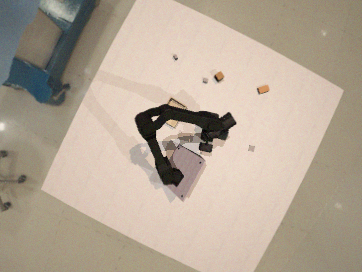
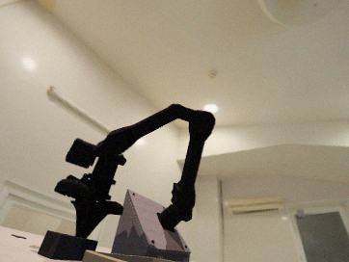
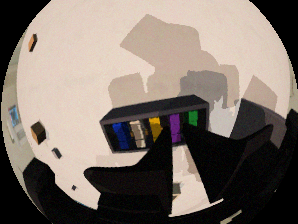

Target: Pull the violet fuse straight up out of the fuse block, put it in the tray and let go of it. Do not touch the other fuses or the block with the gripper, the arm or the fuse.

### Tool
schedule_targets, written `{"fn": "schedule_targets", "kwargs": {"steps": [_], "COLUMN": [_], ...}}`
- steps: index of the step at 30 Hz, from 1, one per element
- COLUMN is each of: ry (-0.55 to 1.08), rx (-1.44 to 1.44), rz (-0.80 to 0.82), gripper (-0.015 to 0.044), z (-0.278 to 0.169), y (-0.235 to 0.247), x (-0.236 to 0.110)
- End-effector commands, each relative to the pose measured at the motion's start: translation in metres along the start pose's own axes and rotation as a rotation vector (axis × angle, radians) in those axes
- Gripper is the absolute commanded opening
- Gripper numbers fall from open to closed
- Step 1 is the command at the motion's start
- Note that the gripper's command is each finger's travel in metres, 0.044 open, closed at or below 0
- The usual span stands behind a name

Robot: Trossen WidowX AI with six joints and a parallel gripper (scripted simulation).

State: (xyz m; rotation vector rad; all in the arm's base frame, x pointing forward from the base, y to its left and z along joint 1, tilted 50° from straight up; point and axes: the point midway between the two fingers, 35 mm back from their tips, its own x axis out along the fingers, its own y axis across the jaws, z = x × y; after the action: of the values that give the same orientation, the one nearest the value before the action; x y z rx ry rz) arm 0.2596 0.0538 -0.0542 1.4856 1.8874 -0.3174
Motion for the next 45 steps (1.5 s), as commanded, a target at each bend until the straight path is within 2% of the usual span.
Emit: {"fn": "schedule_targets", "kwargs": {"steps": [1,5,15,45], "ry": [0.002,0.002,0.001,0.000], "rx": [0.005,0.005,0.000,0.002], "rz": [0.004,0.004,-0.001,0.000], "gripper": [0.0064,0.0064,0.0000,0.0000], "z": [0.000,0.000,0.000,0.000], "y": [0.000,0.000,0.000,0.000], "x": [0.004,0.005,0.004,-0.009]}}
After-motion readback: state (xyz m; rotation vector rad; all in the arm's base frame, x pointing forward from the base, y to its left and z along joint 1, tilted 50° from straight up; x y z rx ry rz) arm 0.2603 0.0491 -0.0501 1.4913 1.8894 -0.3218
